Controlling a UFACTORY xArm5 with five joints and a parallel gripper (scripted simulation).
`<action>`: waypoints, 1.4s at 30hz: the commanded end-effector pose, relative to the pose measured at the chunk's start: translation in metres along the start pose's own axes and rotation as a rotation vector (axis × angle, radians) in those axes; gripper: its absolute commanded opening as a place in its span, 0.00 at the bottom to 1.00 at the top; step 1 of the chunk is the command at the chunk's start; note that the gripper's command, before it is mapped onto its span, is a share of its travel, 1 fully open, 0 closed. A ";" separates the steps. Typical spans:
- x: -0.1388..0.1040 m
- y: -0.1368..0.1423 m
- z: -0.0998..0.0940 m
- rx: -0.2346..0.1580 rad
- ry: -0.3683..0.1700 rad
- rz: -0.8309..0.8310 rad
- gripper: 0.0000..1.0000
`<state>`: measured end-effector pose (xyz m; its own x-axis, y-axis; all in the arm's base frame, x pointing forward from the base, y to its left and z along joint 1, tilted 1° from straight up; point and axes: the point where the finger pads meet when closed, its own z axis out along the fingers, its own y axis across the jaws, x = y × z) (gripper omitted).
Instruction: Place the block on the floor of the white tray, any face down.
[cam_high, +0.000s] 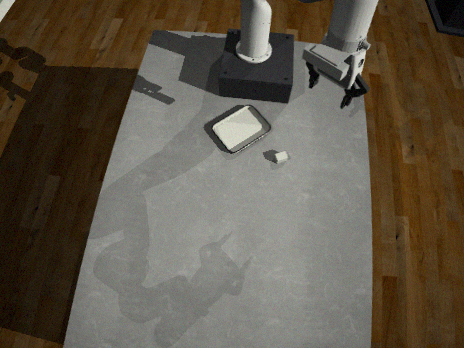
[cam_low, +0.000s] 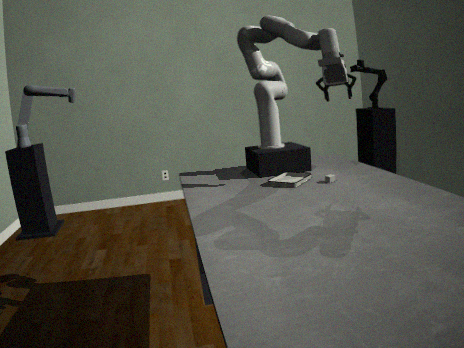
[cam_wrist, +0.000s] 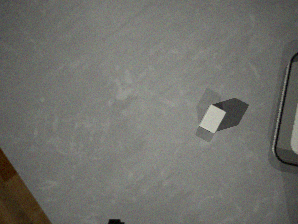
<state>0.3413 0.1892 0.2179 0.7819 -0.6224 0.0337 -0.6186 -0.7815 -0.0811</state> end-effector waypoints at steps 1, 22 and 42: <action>0.000 -0.001 -0.001 0.003 0.001 0.000 1.00; 0.017 -0.003 0.045 -0.015 -0.003 0.088 0.60; 0.058 0.062 0.247 -0.095 -0.016 0.484 0.60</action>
<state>0.3636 0.1261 0.0069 0.4619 -0.8869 -0.0012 -0.8869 -0.4619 0.0081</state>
